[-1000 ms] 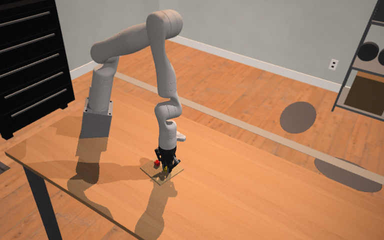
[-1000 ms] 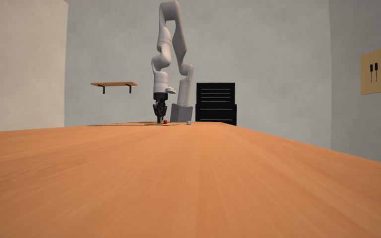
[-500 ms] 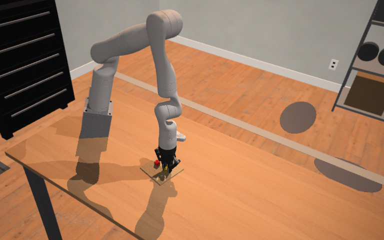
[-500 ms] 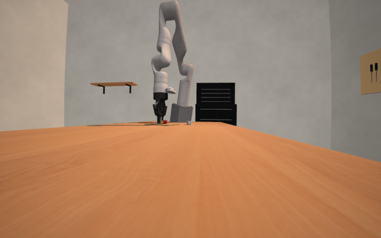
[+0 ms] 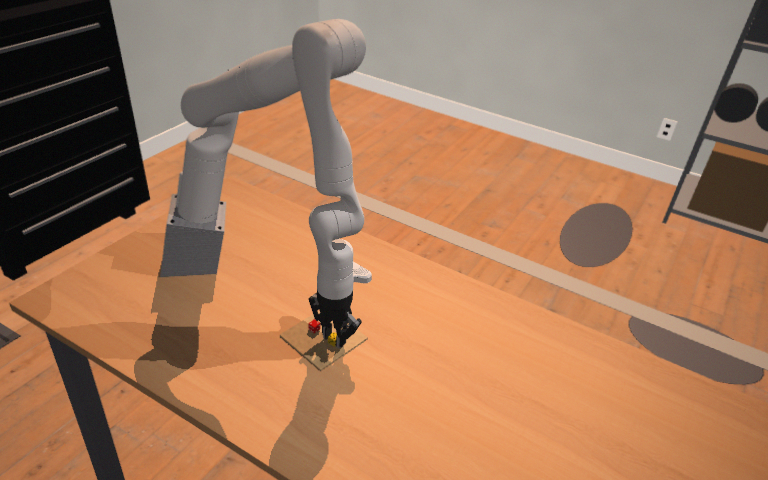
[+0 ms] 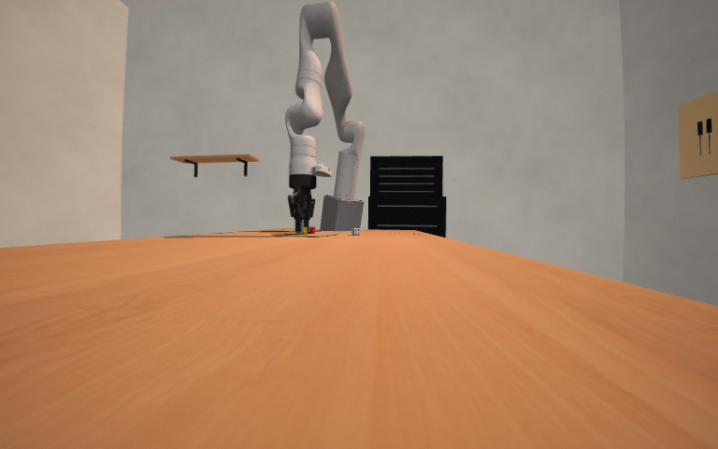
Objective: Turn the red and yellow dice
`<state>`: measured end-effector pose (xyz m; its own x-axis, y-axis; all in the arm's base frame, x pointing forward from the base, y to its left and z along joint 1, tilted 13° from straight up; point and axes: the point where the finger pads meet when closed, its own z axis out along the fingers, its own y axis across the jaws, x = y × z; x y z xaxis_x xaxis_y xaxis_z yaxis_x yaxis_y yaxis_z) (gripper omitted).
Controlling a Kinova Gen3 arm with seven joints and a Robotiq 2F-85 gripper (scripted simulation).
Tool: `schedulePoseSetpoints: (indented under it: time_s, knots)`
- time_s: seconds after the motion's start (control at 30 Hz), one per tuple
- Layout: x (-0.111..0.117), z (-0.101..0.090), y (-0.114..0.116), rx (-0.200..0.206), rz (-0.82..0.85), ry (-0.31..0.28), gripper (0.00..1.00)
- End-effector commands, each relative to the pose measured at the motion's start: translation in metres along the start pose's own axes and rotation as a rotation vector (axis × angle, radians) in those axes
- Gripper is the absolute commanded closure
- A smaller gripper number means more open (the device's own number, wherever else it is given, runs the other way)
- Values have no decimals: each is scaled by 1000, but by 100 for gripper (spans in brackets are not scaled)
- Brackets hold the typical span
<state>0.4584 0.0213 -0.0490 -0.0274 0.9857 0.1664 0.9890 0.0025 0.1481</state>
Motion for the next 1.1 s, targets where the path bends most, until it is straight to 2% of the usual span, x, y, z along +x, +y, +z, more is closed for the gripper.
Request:
schedulePoseSetpoints:
  time_s: [0.0, 0.37, 0.8, 1.07]
  knots:
    - [0, -1, 1, -2, 0, 0, 65]
    - [0, -12, 1, -2, 0, 0, 65]
    - [0, -77, 1, -2, 0, 0, 65]
    - [0, -90, 1, -2, 0, 0, 65]
